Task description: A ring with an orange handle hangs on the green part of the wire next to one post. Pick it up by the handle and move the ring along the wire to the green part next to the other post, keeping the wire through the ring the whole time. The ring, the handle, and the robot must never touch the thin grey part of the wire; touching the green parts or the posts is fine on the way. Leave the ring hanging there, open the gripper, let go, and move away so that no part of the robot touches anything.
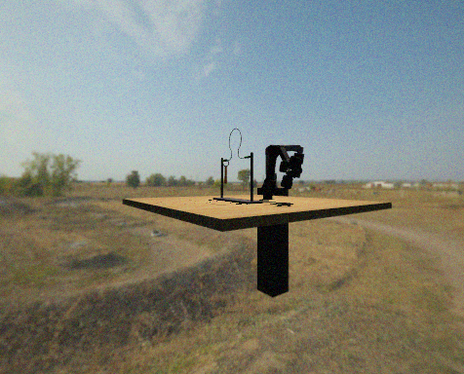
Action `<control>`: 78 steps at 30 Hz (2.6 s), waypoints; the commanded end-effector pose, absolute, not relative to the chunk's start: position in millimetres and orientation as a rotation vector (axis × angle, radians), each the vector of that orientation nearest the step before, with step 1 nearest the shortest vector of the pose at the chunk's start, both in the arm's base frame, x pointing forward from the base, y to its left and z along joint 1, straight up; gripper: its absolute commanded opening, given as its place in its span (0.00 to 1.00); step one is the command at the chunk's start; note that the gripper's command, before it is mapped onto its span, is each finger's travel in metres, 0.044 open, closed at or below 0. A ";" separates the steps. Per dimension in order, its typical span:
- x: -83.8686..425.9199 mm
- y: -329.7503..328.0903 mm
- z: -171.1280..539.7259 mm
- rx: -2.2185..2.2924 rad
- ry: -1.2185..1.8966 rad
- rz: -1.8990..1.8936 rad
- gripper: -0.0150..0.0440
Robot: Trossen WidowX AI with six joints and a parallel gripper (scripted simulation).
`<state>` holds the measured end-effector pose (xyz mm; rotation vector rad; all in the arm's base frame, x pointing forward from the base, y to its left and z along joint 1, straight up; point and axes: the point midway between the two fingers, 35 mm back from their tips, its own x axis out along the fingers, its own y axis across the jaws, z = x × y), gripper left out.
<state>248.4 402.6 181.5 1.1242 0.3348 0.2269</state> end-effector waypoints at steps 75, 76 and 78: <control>240.6 -49.1 104.7 0.632 0.475 0.074 0.53; 237.6 -52.4 105.3 0.619 0.460 0.071 0.53; 231.5 -58.5 106.3 0.591 0.428 0.065 0.53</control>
